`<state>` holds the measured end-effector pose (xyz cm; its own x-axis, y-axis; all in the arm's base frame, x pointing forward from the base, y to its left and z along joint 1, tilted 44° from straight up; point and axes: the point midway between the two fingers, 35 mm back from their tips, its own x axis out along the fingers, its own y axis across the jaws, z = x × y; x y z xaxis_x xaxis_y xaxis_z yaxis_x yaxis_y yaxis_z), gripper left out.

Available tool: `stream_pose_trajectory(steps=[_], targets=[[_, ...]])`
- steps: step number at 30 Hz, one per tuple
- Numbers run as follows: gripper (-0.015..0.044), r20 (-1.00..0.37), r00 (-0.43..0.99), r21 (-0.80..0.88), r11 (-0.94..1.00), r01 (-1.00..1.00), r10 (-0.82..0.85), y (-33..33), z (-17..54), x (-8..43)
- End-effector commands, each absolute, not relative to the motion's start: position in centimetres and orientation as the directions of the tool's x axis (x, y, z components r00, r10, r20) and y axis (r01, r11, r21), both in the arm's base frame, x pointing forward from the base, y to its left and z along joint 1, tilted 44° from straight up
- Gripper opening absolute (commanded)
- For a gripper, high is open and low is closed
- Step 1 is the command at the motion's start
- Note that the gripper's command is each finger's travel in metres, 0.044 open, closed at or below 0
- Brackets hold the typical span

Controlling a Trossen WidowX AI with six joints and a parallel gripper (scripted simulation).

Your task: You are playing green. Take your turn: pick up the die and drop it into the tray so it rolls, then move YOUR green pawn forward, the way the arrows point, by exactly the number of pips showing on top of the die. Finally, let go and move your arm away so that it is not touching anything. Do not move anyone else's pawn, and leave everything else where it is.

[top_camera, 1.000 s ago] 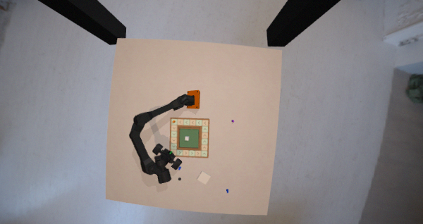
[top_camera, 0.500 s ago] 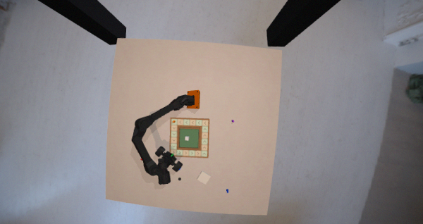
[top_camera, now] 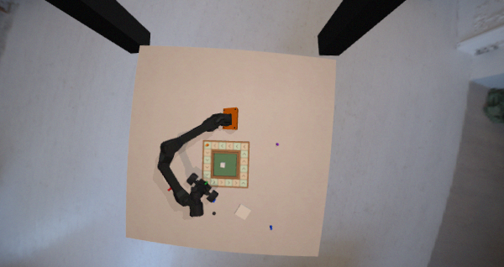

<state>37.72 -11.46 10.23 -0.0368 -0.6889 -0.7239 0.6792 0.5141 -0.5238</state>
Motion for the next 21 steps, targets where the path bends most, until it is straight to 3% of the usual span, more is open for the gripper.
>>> stream_pose_trajectory(steps=[1,4,21], targets=[[0.0,-0.72,-0.046,-0.531,0.508,0.678,-0.692,-12.2,9.8,37.5],[0.0,-0.72,-0.046,-0.531,0.508,0.678,-0.693,-12.4,9.5,37.5],[0.044,-0.722,-0.046,-0.531,0.509,0.678,-0.691,-8.4,13.3,37.9]])
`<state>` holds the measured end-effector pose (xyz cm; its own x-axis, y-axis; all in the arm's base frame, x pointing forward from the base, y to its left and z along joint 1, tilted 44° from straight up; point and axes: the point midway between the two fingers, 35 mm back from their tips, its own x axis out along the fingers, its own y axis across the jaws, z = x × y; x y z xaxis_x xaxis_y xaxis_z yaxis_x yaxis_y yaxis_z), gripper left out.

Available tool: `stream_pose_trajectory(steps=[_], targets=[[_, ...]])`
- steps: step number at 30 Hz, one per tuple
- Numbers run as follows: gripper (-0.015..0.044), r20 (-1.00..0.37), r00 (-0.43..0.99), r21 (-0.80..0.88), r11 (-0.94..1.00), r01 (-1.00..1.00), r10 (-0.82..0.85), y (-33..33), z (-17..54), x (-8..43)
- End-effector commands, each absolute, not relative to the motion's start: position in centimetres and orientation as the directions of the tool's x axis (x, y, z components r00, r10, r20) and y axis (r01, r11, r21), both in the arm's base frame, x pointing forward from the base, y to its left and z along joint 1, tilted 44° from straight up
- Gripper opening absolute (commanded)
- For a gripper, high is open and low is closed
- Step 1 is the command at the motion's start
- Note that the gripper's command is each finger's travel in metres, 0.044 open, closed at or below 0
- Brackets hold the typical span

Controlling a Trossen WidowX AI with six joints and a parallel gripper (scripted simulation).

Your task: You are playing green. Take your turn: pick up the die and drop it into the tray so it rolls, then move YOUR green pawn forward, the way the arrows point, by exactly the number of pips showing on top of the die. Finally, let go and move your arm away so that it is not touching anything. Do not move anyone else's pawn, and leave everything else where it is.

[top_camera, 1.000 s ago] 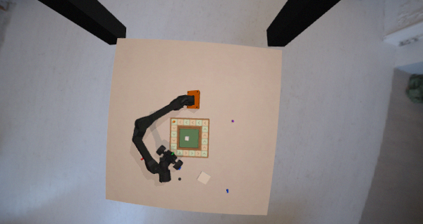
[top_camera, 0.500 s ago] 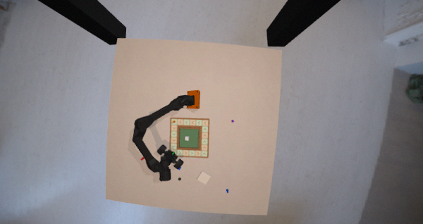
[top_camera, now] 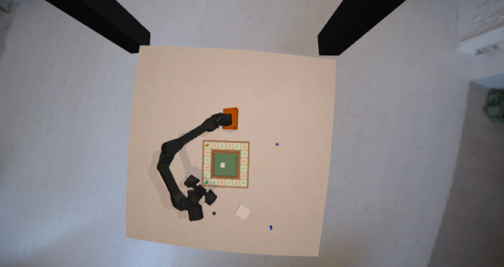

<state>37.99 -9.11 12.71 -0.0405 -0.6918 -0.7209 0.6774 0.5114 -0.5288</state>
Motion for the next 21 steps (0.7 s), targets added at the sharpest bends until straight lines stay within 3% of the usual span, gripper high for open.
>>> stream_pose_trajectory(steps=[1,6,16,17,21], targets=[[0.044,-0.722,-0.046,-0.531,0.509,0.678,-0.691,-8.4,13.3,37.9],[0.044,-0.745,-0.04,-0.562,0.594,0.576,-0.666,-2.7,12.3,34.7],[0.044,-0.725,-0.065,-0.677,0.692,0.25,-0.686,6.4,10.4,21.0],[0.044,-0.744,-0.047,-0.643,0.694,0.326,-0.667,5.6,10.7,24.7],[0.044,-0.744,-0.047,-0.643,0.694,0.326,-0.667,5.6,10.7,24.7]])
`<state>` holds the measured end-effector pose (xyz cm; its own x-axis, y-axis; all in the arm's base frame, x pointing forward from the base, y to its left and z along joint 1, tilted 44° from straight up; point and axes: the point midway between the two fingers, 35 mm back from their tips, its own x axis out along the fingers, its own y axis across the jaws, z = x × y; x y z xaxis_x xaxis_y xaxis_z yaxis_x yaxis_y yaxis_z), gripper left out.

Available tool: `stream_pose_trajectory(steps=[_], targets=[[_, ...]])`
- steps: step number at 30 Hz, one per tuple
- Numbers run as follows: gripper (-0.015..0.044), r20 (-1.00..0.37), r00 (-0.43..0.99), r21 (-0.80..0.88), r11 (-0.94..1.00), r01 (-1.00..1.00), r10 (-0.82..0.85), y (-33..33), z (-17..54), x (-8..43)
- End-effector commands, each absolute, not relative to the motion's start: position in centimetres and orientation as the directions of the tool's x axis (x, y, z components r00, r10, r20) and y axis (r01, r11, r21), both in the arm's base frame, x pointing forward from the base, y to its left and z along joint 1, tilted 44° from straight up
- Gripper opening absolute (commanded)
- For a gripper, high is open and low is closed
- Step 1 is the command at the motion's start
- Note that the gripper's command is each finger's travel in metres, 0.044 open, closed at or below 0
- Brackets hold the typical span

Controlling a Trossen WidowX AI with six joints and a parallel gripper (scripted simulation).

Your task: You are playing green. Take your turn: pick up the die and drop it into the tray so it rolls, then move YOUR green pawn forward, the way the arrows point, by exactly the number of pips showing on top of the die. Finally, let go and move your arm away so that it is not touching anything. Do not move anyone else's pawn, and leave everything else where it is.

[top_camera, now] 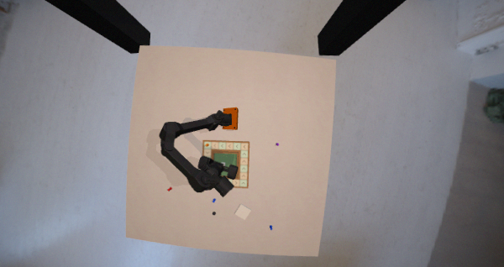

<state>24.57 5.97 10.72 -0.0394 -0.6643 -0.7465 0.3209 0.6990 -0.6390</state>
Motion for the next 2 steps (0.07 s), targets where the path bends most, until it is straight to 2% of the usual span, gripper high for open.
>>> stream_pose_trajectory(steps=[1,2], targets=[[0.044,-0.744,-0.047,-0.643,0.694,0.326,-0.667,5.58,10.74,24.74],[0.044,-0.744,-0.047,-0.643,0.694,0.326,-0.667,5.58,10.74,24.74]])
